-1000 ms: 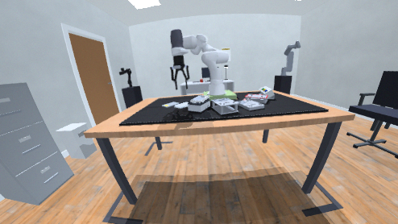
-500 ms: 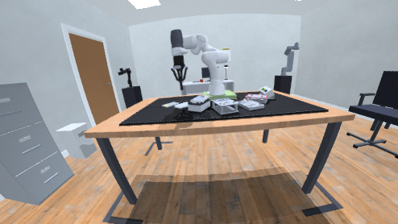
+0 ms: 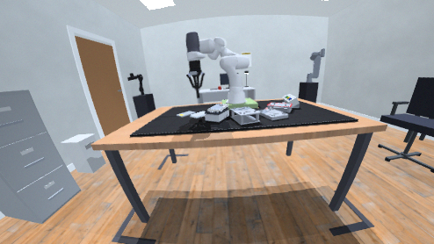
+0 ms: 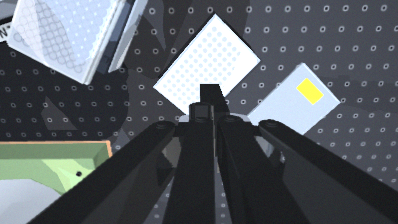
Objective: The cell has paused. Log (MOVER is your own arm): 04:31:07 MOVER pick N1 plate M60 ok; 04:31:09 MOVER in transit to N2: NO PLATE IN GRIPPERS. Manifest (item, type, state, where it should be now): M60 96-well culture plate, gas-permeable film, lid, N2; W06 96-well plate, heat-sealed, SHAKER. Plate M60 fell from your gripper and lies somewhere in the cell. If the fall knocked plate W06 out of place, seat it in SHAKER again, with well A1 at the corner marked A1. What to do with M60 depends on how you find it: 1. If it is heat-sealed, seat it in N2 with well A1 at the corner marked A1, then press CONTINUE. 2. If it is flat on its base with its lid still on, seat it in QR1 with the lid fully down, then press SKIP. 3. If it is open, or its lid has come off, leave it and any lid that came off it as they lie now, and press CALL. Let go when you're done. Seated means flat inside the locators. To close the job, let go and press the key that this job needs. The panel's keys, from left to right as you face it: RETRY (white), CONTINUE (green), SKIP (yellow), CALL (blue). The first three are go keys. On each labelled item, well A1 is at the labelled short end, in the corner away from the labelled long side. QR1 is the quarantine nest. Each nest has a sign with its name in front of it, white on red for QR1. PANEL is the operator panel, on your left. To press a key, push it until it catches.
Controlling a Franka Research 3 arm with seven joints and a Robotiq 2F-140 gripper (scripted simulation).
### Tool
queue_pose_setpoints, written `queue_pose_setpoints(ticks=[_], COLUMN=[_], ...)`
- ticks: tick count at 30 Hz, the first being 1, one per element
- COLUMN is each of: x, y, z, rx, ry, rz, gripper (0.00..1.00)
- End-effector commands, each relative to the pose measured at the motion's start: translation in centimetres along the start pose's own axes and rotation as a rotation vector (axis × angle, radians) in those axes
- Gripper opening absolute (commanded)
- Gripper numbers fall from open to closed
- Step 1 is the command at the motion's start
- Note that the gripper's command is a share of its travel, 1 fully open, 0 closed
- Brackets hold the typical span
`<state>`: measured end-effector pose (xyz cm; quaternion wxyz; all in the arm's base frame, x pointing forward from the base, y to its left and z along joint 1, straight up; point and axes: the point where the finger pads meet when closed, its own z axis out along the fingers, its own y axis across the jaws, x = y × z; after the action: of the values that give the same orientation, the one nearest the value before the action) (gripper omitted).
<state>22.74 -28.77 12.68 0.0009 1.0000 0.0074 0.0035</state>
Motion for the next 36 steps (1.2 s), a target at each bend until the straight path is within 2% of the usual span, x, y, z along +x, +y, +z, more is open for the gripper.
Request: queue_pose_setpoints(ticks=[1, 8, 17, 19, 29, 36], x=[0.1, 1.5, 5.0, 5.0, 7.3, 7.6], y=[-0.2, -1.7, -6.7, -6.7, -12.3, -13.5], z=[0.0, -0.3, -0.6, -0.6, -0.2, 0.0], rx=[-0.001, -0.001, 0.001, 0.001, 0.001, -0.001], ry=[-0.001, 0.004, 0.011, 0.011, 0.003, -0.001], rz=[0.0, 0.061, 0.256, 0.256, 0.473, 0.522], gripper=[0.1, 0.1, 0.1, 0.1, 0.1, 0.1])
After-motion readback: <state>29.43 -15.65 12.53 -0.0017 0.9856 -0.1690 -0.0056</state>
